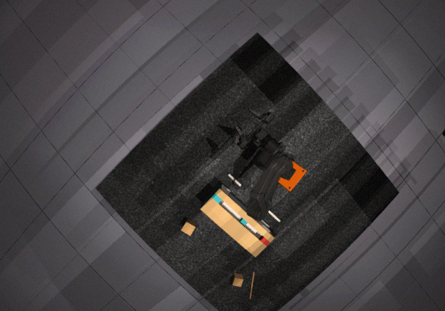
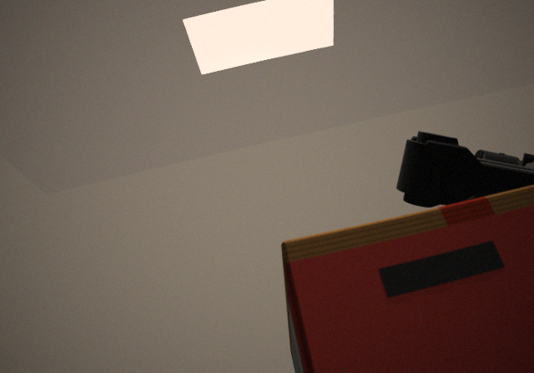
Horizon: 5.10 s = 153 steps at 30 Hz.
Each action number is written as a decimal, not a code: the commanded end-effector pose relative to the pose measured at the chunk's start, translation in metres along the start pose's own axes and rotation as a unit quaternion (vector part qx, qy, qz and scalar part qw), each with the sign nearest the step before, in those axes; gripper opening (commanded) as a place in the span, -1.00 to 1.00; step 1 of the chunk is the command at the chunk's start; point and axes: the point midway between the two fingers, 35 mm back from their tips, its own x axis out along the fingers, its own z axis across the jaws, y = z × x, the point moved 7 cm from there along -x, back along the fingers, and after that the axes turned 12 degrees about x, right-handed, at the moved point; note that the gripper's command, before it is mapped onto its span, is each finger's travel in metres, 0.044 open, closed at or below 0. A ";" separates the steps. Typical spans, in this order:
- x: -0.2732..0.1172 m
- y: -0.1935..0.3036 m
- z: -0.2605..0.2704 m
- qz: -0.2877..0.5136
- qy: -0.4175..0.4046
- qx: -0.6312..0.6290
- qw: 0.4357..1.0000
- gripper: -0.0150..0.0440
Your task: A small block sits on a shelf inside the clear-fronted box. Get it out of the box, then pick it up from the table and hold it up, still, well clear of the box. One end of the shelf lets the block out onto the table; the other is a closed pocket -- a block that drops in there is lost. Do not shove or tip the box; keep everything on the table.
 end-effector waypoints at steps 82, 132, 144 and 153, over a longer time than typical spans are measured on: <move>-0.065 0.081 0.372 0.677 -0.427 0.075 0.595 0.86; -0.356 0.040 0.294 0.101 -0.635 -0.765 0.041 0.86; -0.356 0.060 0.292 0.102 -0.635 -0.765 0.041 0.86; -0.357 0.075 0.290 0.102 -0.634 -0.765 0.041 0.86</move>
